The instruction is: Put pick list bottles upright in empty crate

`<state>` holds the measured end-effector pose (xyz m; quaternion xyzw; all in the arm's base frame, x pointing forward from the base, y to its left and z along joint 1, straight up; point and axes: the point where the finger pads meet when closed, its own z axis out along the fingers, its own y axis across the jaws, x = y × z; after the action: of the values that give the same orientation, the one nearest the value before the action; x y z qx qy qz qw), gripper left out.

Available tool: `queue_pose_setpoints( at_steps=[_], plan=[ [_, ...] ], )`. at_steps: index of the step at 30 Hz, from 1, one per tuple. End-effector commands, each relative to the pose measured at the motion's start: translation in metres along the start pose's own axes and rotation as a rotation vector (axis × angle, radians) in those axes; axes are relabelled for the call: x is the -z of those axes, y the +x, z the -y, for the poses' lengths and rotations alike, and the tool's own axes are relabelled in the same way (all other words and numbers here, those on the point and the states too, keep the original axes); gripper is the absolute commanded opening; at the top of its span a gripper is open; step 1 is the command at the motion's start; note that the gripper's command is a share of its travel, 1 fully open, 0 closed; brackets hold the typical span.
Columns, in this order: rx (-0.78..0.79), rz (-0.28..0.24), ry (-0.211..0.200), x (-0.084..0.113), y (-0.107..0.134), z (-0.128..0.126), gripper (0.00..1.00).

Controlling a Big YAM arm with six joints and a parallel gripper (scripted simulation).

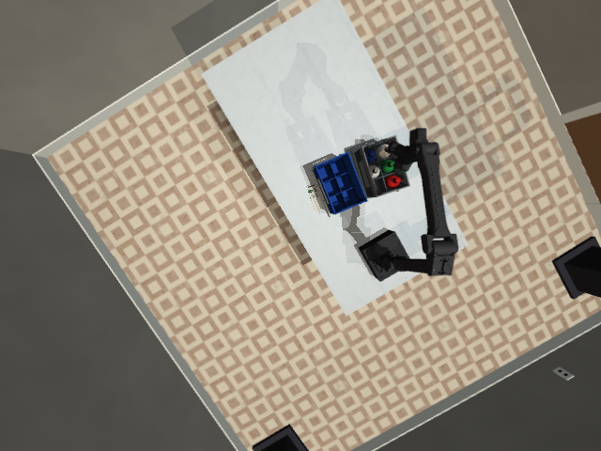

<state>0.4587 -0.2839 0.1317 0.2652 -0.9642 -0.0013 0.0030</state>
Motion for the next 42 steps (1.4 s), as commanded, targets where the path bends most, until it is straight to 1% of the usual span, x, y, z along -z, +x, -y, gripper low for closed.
queue_pose_setpoints(
  at_steps=[1,2,3,5,6,8,10,11,12,13,15,16,18,19,21,23,25,27,28,29,30,32,34,37,39,41,42],
  plan=[
    [0.018,0.014,0.020,0.001,-0.008,0.001,0.61],
    [0.018,0.024,0.039,0.007,-0.013,0.010,0.61],
    [0.018,0.023,0.036,0.004,-0.013,0.011,0.61],
    [0.018,0.010,0.011,-0.009,-0.008,0.001,0.61],
    [0.018,0.006,0.005,-0.014,-0.008,0.001,0.61],
    [0.018,0.015,0.021,-0.010,-0.011,0.007,0.61],
    [0.018,0.015,0.021,-0.010,-0.011,0.007,0.61],
    [0.018,0.031,0.053,0.008,-0.010,0.005,0.61],
    [0.018,0.024,0.040,0.001,-0.008,0.002,0.61],
    [0.018,0.029,0.048,0.002,-0.011,0.007,0.61],
    [0.018,0.012,0.017,-0.016,-0.008,0.001,0.61],
    [0.018,0.015,0.022,-0.017,-0.010,0.005,0.61],
    [0.018,0.009,0.009,-0.026,-0.009,0.003,0.61],
    [0.018,0.009,0.010,-0.026,-0.009,0.003,0.61],
    [0.018,0.017,0.025,-0.023,-0.011,0.008,0.61],
    [0.018,0.012,0.015,-0.028,-0.008,0.001,0.61],
    [0.018,0.017,0.025,-0.029,-0.012,0.009,0.61],
    [0.018,0.017,0.025,-0.029,-0.012,0.009,0.61],
    [0.018,0.026,0.042,-0.019,-0.011,0.007,0.61],
    [0.018,0.016,0.024,-0.029,-0.008,0.002,0.61],
    [0.018,0.017,0.025,-0.031,-0.010,0.005,0.61],
    [0.018,0.007,0.007,-0.043,-0.008,0.002,0.61],
    [0.018,0.013,0.018,-0.041,-0.011,0.006,0.61],
    [0.018,0.012,0.016,-0.044,-0.008,0.002,0.61],
    [0.018,0.019,0.029,-0.043,-0.013,0.011,0.61],
    [0.018,0.007,0.007,-0.054,-0.008,0.001,0.61],
    [0.018,0.007,0.006,-0.056,-0.008,0.001,0.61]
  ],
)
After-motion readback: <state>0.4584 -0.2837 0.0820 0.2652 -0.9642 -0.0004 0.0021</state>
